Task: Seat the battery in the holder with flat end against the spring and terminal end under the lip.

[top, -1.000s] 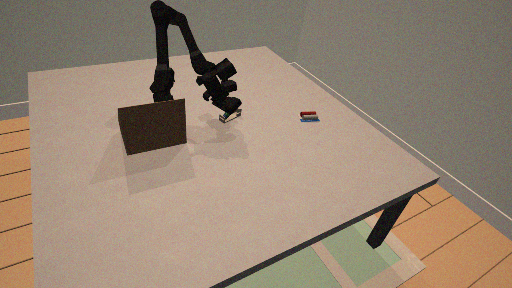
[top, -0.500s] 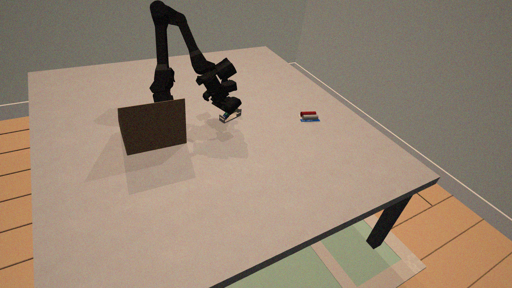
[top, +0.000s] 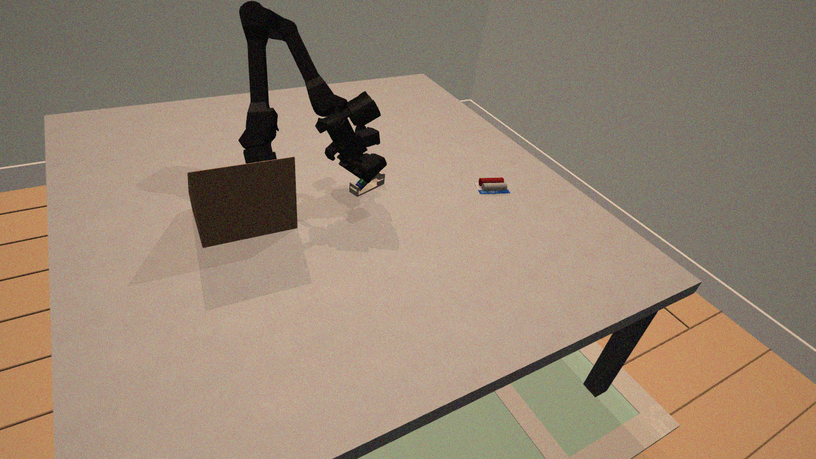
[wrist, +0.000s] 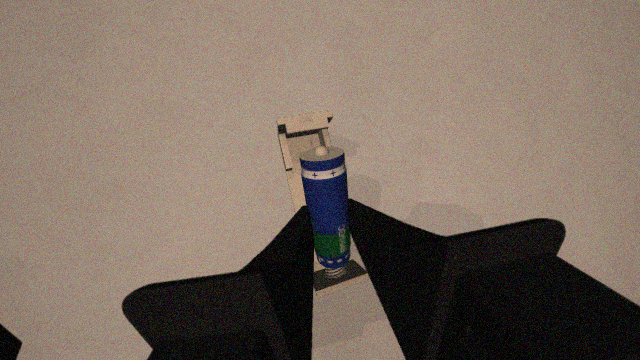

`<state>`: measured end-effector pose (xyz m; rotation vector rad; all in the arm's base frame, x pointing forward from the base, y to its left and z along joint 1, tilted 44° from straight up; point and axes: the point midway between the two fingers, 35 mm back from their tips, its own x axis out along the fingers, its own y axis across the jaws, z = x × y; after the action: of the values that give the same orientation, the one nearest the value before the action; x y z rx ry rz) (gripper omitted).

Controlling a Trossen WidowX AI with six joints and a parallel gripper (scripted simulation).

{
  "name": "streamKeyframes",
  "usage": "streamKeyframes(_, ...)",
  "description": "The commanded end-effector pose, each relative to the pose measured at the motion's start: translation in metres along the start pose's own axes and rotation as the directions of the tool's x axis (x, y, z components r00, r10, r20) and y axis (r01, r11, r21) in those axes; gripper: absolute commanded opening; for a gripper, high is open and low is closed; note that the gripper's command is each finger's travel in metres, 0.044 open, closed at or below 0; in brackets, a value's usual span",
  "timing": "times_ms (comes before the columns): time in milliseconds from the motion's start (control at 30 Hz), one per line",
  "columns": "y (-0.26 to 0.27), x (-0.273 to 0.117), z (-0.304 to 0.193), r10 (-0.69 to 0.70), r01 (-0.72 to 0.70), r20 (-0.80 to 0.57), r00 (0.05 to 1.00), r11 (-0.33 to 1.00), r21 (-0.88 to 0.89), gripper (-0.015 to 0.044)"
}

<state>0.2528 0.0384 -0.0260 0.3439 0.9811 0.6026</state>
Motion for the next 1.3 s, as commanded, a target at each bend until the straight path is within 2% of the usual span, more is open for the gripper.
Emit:
streamKeyframes(0,-0.003,0.003,-0.005,-0.01,0.011,-0.042,0.999,1.0,0.005,0.0071)
streamKeyframes(1267,-0.003,0.013,0.003,-0.022,0.012,-0.273,0.962,0.999,-0.038,0.0071)
